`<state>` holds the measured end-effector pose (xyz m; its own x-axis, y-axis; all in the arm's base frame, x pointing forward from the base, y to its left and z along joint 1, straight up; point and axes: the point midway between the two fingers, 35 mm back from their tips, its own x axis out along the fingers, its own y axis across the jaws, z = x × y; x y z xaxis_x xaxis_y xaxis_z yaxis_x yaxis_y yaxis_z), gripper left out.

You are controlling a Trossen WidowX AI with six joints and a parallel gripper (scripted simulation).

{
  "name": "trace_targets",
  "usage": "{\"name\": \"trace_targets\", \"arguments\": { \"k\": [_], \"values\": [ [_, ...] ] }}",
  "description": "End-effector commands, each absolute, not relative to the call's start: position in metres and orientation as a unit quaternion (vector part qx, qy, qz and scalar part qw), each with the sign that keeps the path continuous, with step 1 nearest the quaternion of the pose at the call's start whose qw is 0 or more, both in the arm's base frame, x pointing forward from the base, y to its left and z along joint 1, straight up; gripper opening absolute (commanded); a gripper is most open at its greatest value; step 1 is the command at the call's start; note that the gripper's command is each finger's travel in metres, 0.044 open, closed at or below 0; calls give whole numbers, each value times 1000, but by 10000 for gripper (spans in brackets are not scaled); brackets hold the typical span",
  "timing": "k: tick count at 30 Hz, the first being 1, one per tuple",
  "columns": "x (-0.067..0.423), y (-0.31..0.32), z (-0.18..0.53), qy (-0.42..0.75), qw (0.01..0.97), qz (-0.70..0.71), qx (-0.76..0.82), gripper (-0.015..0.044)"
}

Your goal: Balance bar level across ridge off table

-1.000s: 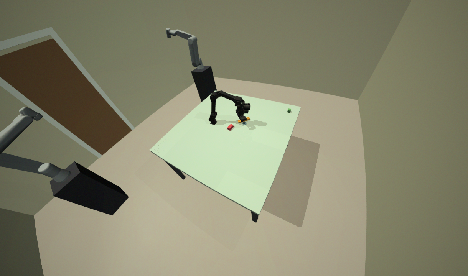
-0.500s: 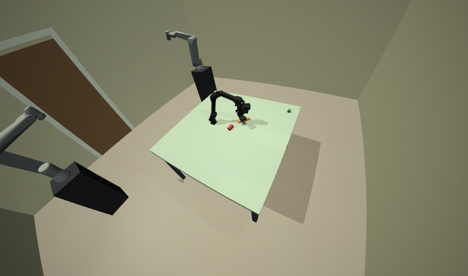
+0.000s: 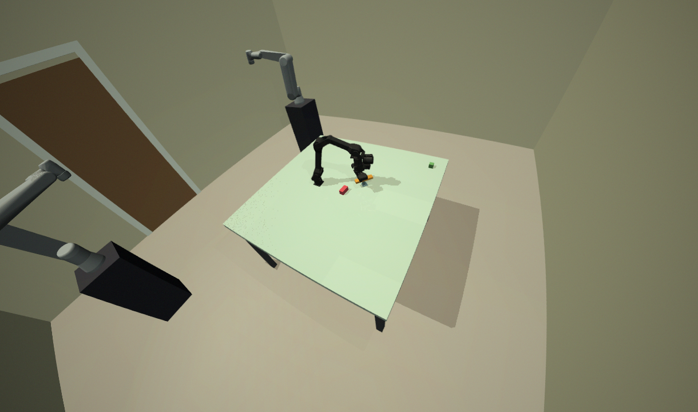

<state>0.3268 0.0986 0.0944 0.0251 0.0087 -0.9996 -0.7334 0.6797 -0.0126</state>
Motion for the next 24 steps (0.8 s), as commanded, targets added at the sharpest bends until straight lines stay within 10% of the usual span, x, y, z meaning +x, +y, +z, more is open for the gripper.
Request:
{"name": "trace_targets", "arguments": {
  "k": [1,14,24],
  "values": [
    [327,99,94,639,657,282,-284,185],
    [327,99,94,639,657,282,-284,440],
    [328,99,176,639,657,282,-284,440]
  ]
}}
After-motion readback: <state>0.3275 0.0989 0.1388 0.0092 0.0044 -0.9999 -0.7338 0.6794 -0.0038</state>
